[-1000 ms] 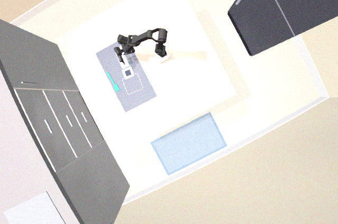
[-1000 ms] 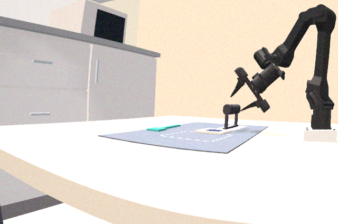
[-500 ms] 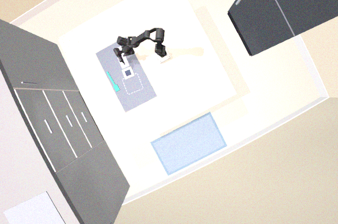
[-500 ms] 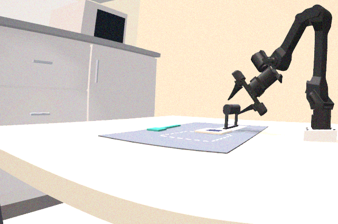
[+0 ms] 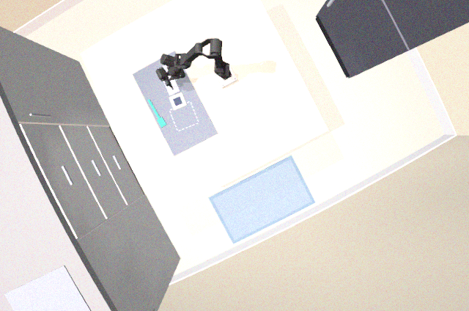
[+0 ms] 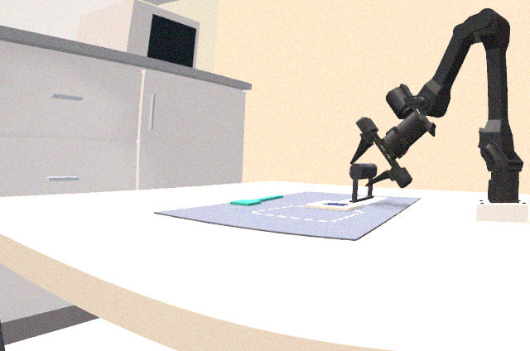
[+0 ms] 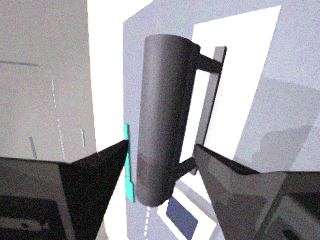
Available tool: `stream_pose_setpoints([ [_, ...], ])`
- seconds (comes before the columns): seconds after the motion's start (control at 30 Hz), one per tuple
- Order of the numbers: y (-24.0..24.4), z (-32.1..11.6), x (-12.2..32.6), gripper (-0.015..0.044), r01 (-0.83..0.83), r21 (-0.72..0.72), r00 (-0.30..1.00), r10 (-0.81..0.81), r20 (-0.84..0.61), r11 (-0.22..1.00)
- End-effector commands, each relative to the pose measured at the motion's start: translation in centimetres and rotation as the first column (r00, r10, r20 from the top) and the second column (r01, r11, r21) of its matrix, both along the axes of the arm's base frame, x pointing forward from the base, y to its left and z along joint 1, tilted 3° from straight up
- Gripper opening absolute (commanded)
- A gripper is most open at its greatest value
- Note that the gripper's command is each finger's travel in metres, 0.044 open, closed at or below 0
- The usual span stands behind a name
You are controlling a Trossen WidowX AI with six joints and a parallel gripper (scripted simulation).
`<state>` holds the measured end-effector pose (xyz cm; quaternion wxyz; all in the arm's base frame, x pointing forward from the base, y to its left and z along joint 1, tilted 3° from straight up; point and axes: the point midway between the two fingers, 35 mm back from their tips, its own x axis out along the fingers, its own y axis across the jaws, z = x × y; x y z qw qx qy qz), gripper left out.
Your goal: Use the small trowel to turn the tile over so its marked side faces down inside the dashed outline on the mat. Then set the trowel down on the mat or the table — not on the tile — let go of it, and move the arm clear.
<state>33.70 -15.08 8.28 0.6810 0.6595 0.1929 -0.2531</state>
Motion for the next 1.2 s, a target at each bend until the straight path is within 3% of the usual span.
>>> stream_pose_setpoints([
  [0.0,-0.2,-0.1,0.7,0.03,0.012,-0.002,1.0,-0.012,0.006,1.0],
  [0.4,-0.2,-1.2,2.0,0.03,0.036,0.007,0.999,-0.036,0.005,0.999],
  [0.57,-0.2,-1.2,2.0,0.0169,0.036,0.007,0.999,-0.036,0.005,0.999],
  [1.17,-0.2,-1.2,2.0,0.0049,0.036,0.007,0.999,-0.036,0.005,0.999],
])
